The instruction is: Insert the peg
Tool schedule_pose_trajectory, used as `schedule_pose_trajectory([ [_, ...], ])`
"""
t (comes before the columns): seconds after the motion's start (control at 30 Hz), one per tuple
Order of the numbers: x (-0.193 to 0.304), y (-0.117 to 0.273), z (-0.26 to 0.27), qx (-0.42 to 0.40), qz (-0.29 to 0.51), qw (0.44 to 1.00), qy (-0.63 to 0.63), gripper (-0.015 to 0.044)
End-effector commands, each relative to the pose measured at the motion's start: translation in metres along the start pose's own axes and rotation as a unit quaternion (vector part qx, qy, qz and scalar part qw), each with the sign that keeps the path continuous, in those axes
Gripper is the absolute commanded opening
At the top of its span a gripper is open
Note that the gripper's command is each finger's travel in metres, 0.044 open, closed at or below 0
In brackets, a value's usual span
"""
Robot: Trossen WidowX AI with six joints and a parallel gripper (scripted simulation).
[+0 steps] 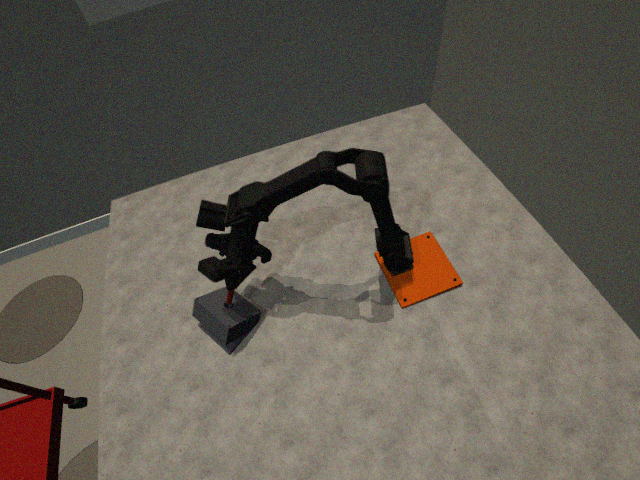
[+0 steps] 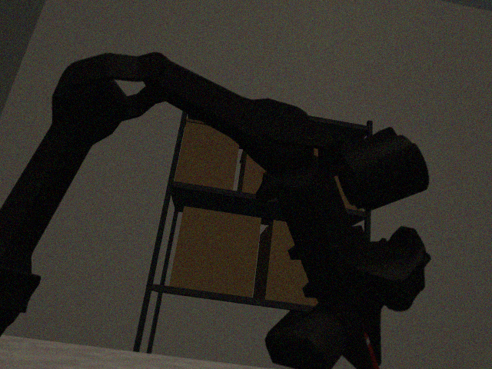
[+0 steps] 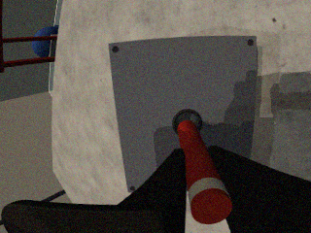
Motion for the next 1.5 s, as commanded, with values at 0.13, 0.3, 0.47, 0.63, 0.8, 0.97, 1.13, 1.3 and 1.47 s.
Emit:
schedule_pose_trajectory([
  [0.13,-0.001,-0.002,0.0,-0.001,0.0,1.0,0.001,0.0],
  [0.3,-0.001,-0.005,-0.001,-0.001,0.0,1.0,0.001,0.0],
  [0.47,-0.001,-0.008,-0.001,-0.001,0.0,1.0,0.001,0.0],
  [0.63,-0.001,-0.011,-0.002,-0.001,0.0,1.0,0.001,0.0],
  [0.8,-0.002,-0.014,-0.002,-0.001,0.0,1.0,0.001,0.0],
  [0.97,-0.002,-0.017,-0.002,-0.001,0.0,1.0,0.001,0.0],
  [1.13,-0.002,-0.02,-0.002,-0.001,0.0,1.0,0.001,0.0],
  [1.3,-0.002,-0.023,-0.002,-0.001,0.0,1.0,0.001,0.0],
  [1.47,-0.002,-0.026,-0.002,-0.001,0.0,1.0,0.001,0.0],
])
Point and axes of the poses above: the point midway between the two fingers, 35 mm back from their tips, its own y axis back along the fingers, its own z axis across the jaws, x = y × z, the point moved 1 cm from there along y, back along the fingers, and after that the axes turned 11 degrees about -y, right-handed, at the moved point
